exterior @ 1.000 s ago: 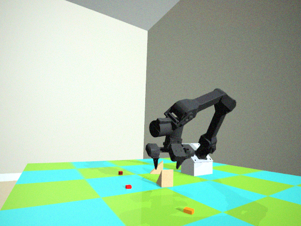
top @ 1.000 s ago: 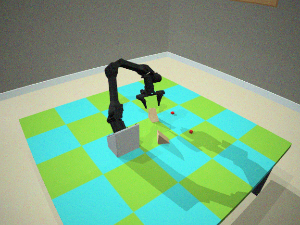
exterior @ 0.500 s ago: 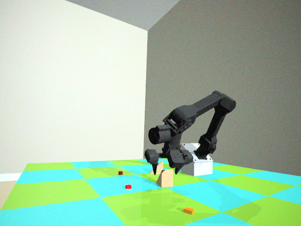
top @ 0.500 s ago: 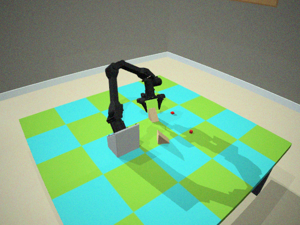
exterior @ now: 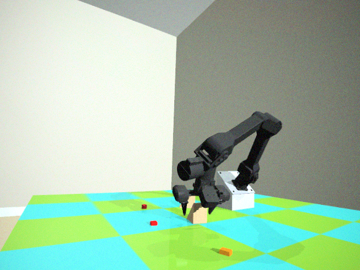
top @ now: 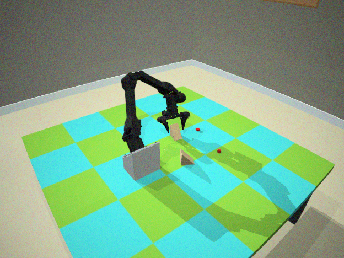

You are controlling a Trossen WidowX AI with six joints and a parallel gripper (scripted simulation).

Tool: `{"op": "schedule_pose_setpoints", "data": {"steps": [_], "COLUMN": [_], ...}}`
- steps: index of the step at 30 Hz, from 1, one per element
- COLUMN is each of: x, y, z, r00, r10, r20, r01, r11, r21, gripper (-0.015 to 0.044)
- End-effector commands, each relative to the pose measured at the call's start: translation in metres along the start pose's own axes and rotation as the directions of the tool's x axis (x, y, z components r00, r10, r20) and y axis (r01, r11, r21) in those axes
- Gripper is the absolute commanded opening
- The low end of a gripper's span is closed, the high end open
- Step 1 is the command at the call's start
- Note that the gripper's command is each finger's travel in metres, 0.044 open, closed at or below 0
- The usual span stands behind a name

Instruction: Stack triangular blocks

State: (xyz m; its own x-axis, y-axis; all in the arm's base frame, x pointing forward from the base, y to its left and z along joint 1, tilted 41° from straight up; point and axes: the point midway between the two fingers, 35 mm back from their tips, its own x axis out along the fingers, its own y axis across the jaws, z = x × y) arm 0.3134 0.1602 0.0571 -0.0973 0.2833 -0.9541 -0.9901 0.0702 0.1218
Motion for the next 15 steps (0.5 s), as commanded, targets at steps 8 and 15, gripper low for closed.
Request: {"op": "schedule_pose_setpoints", "data": {"steps": [8, 15], "x": [0.020, 0.020], "y": [0.005, 0.005], "z": [-0.001, -0.001], "r00": [1.000, 1.000], "r10": [0.011, 0.011], "r20": [-0.006, -0.006], "r01": [-0.011, -0.011], "r11": [1.000, 1.000], "r21": [0.005, 0.005], "gripper": [0.0440, 0.0282]}}
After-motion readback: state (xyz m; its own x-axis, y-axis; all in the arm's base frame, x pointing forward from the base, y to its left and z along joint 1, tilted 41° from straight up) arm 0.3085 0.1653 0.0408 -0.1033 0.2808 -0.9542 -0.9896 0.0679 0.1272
